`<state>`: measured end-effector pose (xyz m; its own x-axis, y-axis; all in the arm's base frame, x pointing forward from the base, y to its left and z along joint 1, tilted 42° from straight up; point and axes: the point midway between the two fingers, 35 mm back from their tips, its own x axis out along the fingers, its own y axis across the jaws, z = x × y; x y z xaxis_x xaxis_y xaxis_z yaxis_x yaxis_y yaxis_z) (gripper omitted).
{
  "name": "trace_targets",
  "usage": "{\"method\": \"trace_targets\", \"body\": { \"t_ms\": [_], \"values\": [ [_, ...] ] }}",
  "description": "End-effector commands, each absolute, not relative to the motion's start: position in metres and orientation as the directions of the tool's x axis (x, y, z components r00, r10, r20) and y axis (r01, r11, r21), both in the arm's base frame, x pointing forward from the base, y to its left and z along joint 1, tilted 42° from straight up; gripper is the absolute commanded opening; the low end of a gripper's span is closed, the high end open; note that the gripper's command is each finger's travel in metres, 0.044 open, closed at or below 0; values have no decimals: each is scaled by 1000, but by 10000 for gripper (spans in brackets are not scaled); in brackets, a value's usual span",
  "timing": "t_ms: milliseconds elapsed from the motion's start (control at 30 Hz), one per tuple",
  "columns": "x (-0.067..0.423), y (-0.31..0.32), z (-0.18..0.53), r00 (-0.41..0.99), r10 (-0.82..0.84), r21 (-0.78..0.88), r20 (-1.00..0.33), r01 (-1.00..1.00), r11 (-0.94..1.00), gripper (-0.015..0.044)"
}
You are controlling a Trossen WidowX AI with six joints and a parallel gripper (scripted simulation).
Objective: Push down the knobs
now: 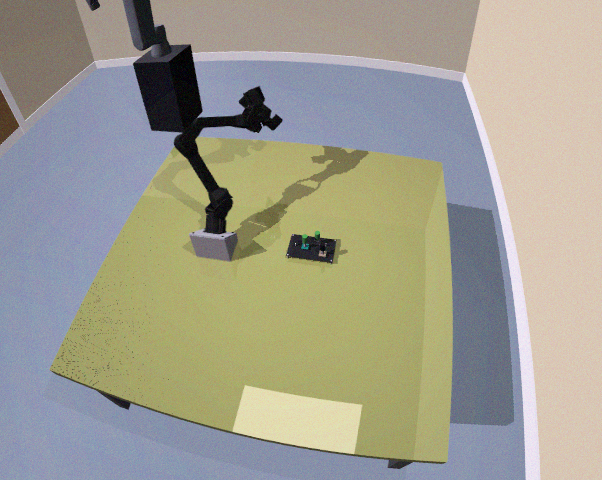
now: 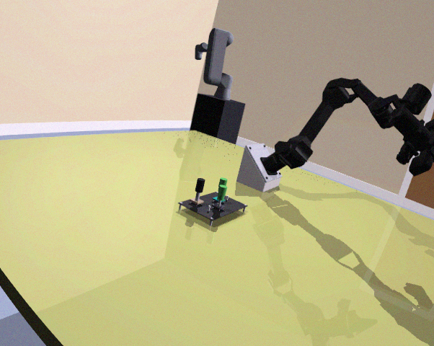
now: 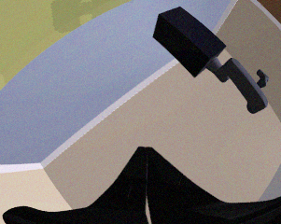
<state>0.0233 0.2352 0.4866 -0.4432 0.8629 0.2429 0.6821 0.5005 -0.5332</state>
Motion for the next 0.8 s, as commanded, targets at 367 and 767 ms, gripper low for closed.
{"method": "trace_targets", "body": {
  "t_ms": [367,767],
  "values": [
    [116,268,450,-167,975,-823,147,526,214,0],
    [184,273,409,19,1000,-962,16,273,10,0]
  ]
}}
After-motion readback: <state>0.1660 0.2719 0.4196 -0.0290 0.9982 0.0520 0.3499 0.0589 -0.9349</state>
